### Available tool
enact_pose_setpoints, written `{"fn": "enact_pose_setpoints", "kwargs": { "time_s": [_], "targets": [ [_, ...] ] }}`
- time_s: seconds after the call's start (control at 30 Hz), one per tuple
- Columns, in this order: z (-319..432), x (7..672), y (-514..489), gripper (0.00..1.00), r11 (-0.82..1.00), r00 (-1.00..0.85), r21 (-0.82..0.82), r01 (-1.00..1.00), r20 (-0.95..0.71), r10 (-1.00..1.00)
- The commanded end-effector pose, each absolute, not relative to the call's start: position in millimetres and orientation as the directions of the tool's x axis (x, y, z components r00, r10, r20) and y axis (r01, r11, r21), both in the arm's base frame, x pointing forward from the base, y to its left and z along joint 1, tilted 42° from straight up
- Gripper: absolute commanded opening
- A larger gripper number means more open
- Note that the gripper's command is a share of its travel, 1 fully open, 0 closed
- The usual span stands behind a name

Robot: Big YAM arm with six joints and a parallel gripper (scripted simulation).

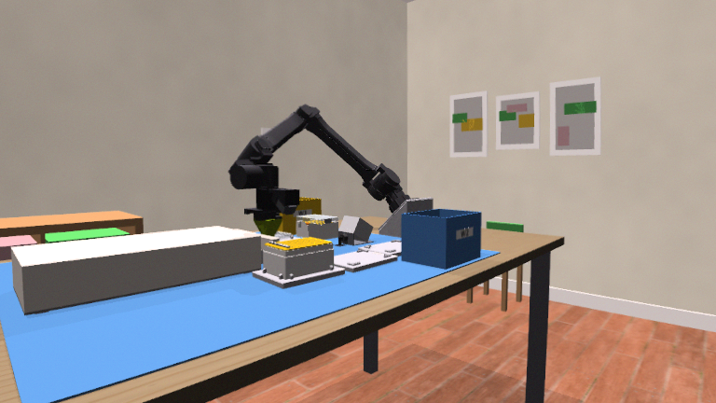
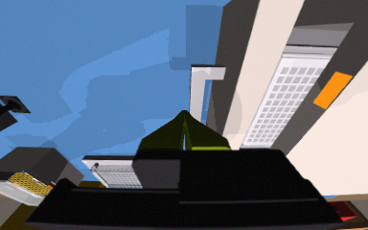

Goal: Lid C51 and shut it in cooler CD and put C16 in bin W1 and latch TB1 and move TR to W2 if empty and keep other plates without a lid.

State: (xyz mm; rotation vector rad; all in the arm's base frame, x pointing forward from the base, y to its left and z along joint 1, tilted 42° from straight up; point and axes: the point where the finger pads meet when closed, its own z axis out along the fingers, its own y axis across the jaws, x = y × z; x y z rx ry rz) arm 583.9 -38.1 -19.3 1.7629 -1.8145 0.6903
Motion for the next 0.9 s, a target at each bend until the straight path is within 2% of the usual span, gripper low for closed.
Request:
{"fn": "enact_pose_setpoints", "kwargs": {
  "time_s": [0.0, 0.87],
  "targets": [
    [-11.0, 607.5, -42.9, 0.00, 0.028, -0.043, -0.032, -0.999, 0.671, -0.740],
    [-11.3, 611.2, -39.6, 0.00, 0.025, -0.049, -0.045, -0.999, 0.669, -0.741]
  ]
}}
